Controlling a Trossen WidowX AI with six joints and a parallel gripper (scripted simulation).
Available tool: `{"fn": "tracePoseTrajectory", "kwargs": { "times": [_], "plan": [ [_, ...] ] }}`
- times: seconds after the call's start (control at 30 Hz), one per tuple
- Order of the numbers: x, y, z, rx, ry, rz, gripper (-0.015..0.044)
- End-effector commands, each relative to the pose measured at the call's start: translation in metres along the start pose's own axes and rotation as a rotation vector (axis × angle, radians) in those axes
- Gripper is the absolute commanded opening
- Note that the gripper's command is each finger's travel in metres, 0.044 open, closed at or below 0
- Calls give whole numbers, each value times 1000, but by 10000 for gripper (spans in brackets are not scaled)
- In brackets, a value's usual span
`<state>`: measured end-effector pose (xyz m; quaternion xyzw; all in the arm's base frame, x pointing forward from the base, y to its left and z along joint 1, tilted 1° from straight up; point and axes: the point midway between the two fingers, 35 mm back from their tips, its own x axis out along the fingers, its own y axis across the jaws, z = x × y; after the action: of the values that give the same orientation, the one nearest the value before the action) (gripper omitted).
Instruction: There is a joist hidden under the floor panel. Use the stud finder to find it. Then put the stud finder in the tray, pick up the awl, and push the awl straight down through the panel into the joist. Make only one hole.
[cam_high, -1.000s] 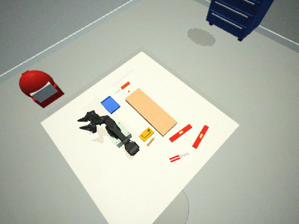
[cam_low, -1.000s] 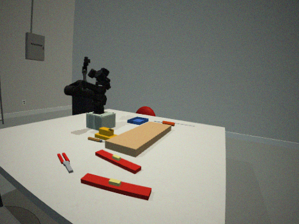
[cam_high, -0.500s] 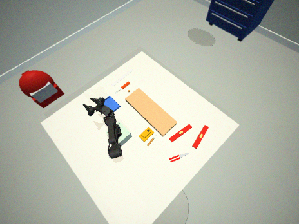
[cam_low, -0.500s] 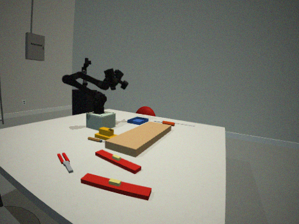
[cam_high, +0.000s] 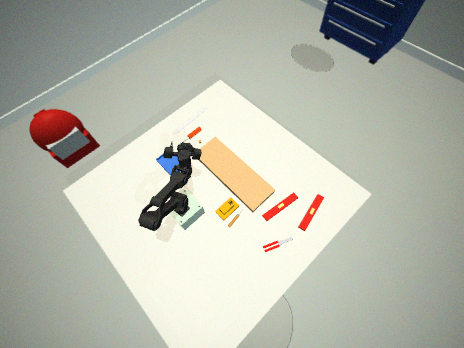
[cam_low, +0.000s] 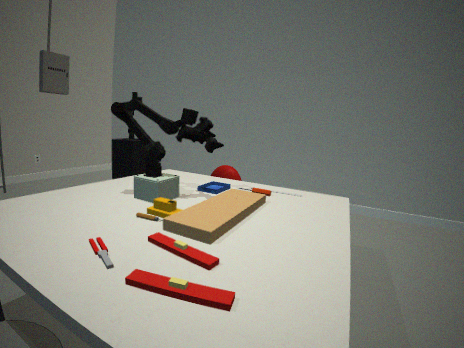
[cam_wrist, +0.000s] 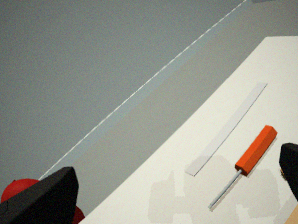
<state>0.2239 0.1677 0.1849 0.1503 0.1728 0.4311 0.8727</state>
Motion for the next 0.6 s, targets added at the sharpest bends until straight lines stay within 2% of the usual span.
{"fn": "tracePoseTrajectory", "kwargs": {
  "times": [0.0, 0.17, 0.33, 0.57],
  "plan": [
    [-10, -58, 1, -23, 40, -222, 440],
    [-46, -135, -11, -21, 145, -516, 440],
    [-102, -195, -34, 25, 296, -763, 440],
    [-202, -239, -87, 179, 565, -998, 440]
  ]
}}
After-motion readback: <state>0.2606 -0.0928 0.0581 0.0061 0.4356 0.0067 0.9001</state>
